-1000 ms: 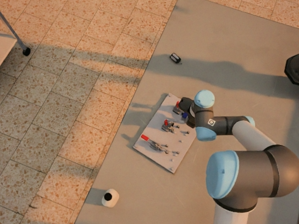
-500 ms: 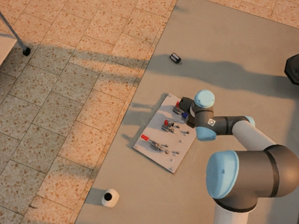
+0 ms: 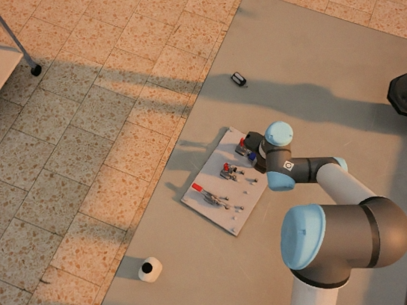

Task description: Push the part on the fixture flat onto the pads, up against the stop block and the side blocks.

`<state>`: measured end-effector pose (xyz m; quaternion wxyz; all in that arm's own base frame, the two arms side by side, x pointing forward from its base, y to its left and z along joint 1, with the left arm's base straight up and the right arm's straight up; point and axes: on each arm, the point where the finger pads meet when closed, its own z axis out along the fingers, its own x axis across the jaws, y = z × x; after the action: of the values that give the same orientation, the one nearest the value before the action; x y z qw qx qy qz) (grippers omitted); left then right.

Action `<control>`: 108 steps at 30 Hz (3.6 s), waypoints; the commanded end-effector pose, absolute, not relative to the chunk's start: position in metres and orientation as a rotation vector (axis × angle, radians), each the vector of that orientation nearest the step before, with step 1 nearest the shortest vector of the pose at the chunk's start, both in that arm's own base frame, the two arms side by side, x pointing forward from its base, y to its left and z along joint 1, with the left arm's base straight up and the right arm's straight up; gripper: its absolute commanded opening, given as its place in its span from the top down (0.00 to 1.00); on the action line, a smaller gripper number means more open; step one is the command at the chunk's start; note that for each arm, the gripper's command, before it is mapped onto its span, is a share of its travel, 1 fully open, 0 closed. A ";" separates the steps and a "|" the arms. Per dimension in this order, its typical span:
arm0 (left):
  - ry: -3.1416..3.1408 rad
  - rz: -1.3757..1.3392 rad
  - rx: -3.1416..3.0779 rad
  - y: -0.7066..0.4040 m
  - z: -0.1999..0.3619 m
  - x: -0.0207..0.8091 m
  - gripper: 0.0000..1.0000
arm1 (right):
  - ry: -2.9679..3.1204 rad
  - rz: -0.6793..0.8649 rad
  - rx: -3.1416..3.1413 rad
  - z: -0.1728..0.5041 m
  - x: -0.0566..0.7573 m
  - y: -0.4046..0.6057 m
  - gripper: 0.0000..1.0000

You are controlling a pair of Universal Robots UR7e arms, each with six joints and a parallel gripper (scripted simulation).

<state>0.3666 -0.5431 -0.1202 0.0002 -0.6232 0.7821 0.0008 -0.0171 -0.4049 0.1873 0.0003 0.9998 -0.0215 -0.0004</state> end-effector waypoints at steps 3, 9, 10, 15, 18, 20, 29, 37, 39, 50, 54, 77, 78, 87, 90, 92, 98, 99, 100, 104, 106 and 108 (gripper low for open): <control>2.462 -0.005 -1.955 -0.547 -0.119 0.365 1.00 | -0.069 0.000 3.141 0.187 -0.018 -0.404 0.00; 2.462 -0.006 -1.955 -0.547 -0.119 0.365 1.00 | -0.069 0.000 3.141 0.187 -0.018 -0.404 0.00; 2.462 -0.005 -1.955 -0.547 -0.119 0.365 1.00 | -0.069 0.000 3.141 0.187 -0.018 -0.404 0.00; 2.460 -0.003 -1.956 -0.541 -0.119 0.367 1.00 | -0.069 0.000 3.141 0.187 -0.018 -0.404 0.00; 2.459 -0.003 -1.958 -0.536 -0.119 0.368 1.00 | -0.069 0.000 3.141 0.187 -0.018 -0.404 0.00; 2.459 -0.003 -1.958 -0.533 -0.119 0.369 1.00 | -0.069 0.000 3.141 0.187 -0.018 -0.404 0.00; 2.459 -0.003 -1.958 -0.525 -0.119 0.371 1.00 | -0.069 0.000 3.141 0.187 -0.018 -0.404 0.00; 2.459 -0.002 -1.957 -0.525 -0.118 0.371 1.00 | -0.069 0.000 3.141 0.187 -0.018 -0.404 0.00; 2.459 -0.003 -1.957 -0.525 -0.115 0.371 1.00 | -0.069 0.000 3.141 0.187 -0.018 -0.404 0.00; 2.460 -0.006 -1.958 -0.526 -0.089 0.371 1.00 | -0.069 0.000 3.141 0.187 -0.018 -0.404 0.00; 2.460 -0.008 -1.958 -0.527 -0.080 0.371 1.00 | -0.069 0.000 3.141 0.187 -0.018 -0.404 0.00; 2.458 -0.006 -1.960 -0.525 -0.077 0.373 1.00 | -0.069 0.000 3.141 0.187 -0.018 -0.404 0.00; 2.458 -0.006 -1.960 -0.525 -0.077 0.373 1.00 | -0.069 0.000 3.141 0.187 -0.018 -0.404 0.00; 2.457 -0.006 -1.961 -0.525 -0.077 0.373 1.00 | -0.069 0.000 3.141 0.187 -0.018 -0.404 0.00; 2.457 -0.006 -1.961 -0.525 -0.077 0.373 1.00 | -0.069 0.000 3.141 0.187 -0.018 -0.404 0.00; 2.457 -0.006 -1.961 -0.525 -0.077 0.373 1.00 | -0.069 0.000 3.141 0.187 -0.018 -0.404 0.00; 2.457 -0.005 -1.961 -0.524 -0.078 0.373 1.00 | -0.069 0.000 3.141 0.187 -0.018 -0.404 0.00; 2.457 -0.005 -1.961 -0.524 -0.078 0.373 1.00 | -0.069 0.000 3.141 0.187 -0.018 -0.404 0.00; 2.457 -0.005 -1.961 -0.524 -0.078 0.373 1.00 | -0.069 0.000 3.141 0.187 -0.018 -0.404 0.00; 2.457 -0.005 -1.961 -0.524 -0.078 0.373 1.00 | -0.069 0.000 3.141 0.187 -0.018 -0.404 0.00; 2.457 -0.005 -1.961 -0.524 -0.078 0.373 1.00 | -0.069 0.000 3.141 0.187 -0.018 -0.404 0.00; 2.457 -0.004 -1.961 -0.524 -0.078 0.373 1.00 | -0.069 0.000 3.141 0.187 -0.018 -0.404 0.00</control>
<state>0.3711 -0.5246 -0.0798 -0.0001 -0.6229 0.7823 0.0000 -0.0171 -0.4049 0.1873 0.0003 0.9998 -0.0215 -0.0004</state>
